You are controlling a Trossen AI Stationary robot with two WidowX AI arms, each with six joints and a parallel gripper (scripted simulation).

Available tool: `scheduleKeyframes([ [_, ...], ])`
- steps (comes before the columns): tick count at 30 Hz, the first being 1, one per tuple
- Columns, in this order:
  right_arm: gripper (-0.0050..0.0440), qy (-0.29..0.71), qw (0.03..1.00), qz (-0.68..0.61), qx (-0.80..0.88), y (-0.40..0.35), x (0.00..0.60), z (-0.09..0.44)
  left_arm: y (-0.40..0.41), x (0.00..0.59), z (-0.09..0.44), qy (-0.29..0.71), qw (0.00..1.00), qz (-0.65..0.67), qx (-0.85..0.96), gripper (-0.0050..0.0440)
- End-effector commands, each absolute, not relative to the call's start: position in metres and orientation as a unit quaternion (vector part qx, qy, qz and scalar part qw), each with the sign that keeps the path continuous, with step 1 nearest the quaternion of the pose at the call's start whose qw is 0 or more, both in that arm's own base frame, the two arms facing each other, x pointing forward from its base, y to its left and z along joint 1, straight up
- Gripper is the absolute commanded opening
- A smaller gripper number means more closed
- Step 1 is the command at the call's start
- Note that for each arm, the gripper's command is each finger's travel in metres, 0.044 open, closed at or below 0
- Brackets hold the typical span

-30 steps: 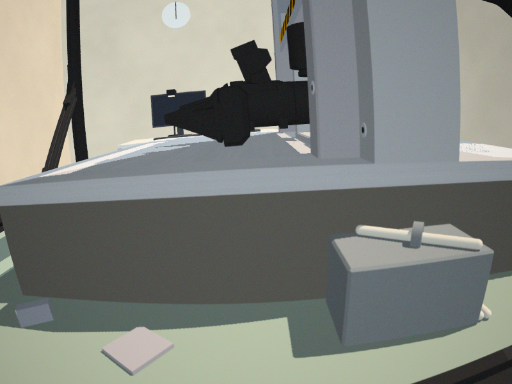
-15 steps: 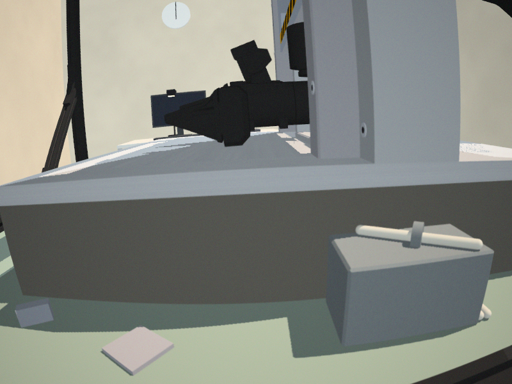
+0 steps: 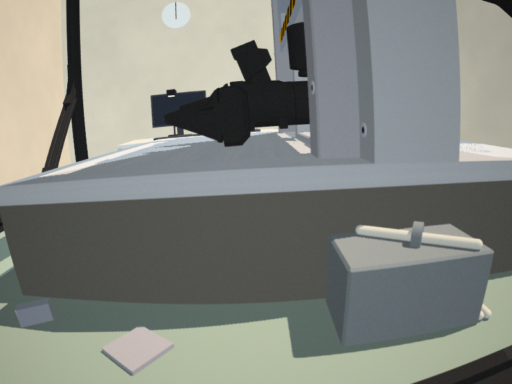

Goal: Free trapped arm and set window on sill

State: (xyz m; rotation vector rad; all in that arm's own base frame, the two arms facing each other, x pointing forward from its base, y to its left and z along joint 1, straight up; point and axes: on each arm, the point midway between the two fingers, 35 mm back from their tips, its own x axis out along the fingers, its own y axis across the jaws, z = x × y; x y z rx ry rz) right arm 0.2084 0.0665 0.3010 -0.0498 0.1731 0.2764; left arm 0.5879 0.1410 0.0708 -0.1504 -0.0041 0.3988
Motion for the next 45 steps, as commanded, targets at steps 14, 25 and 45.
scheduleKeyframes([
  [14, 0.0400, 0.064, 0.994, 0.073, -0.044, 0.129, 0.292, 0.250, 0.141, 0.588, 0.072, -0.004, 0.977, 0.199, -0.080, 0.0400],
  [25, 0.0400, 0.029, 0.998, 0.039, -0.028, 0.162, 0.302, 0.222, 0.141, 0.588, 0.072, -0.004, 0.977, 0.199, -0.080, 0.0400],
  [45, 0.0400, 0.001, 1.000, -0.018, -0.001, 0.191, 0.275, 0.155, 0.141, 0.588, 0.072, -0.004, 0.977, 0.199, -0.080, 0.0400],
])
